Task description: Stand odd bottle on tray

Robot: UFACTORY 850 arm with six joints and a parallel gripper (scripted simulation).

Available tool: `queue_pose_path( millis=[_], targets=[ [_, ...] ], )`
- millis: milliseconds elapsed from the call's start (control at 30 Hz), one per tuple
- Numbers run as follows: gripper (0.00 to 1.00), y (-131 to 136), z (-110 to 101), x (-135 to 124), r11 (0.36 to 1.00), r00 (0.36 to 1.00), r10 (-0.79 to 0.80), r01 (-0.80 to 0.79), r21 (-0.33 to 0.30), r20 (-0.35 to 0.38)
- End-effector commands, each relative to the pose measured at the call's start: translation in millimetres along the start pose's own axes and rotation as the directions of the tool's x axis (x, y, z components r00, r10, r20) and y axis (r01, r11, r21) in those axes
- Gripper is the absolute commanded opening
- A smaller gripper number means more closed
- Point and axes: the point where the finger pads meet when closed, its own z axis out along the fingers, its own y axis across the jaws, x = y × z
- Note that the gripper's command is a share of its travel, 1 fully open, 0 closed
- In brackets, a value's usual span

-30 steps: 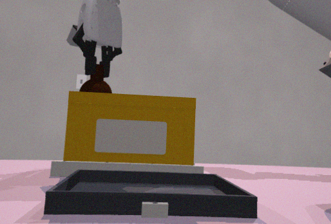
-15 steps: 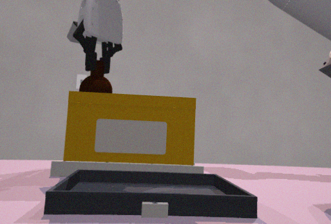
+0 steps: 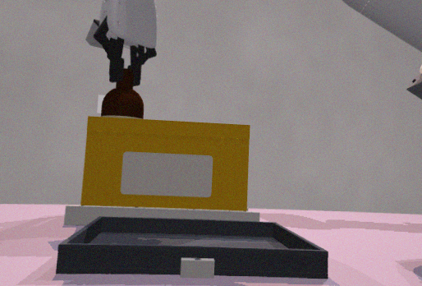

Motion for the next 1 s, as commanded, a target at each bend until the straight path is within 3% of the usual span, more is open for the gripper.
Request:
queue_pose_path(
  millis=[0, 967],
  targets=[
    [0.0, -0.5, -4.6, 0.5, 1.0, 1.0, 0.0, 0.0, 0.0, 0.0],
    [0.0, -0.5, -14.2, 0.5, 1.0, 1.0, 0.0, 0.0, 0.0, 0.0]
  ],
)
